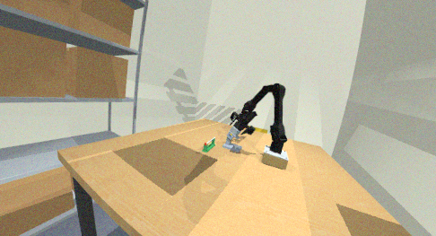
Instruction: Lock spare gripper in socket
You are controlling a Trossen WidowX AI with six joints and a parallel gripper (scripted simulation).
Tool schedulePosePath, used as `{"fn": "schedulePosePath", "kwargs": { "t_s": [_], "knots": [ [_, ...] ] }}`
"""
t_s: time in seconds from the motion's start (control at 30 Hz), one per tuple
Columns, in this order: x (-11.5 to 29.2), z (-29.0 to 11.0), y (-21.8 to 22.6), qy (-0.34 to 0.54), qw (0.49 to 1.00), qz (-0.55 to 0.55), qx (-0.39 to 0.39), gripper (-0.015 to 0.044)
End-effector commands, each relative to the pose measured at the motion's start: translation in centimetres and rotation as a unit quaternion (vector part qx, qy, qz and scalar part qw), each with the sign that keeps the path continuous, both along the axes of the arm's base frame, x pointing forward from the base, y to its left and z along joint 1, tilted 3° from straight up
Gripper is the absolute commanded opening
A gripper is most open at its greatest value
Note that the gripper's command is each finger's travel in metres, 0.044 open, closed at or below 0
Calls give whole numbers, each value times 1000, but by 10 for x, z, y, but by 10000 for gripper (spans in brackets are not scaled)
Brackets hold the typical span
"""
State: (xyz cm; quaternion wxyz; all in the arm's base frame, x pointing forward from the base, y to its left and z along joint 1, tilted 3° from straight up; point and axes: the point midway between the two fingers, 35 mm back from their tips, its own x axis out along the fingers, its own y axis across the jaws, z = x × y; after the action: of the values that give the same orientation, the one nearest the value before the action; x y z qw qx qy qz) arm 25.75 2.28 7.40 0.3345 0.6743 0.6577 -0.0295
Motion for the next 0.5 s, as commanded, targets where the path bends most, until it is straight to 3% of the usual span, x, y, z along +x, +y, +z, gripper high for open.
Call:
{"fn": "schedulePosePath", "kwargs": {
  "t_s": [0.0, 0.47],
  "knots": [
    [-4, 8, 0, -1, 1000, 0, -1, 440],
    [-19, 40, 1, 13, 1000, -5, 11, 440]
  ]
}}
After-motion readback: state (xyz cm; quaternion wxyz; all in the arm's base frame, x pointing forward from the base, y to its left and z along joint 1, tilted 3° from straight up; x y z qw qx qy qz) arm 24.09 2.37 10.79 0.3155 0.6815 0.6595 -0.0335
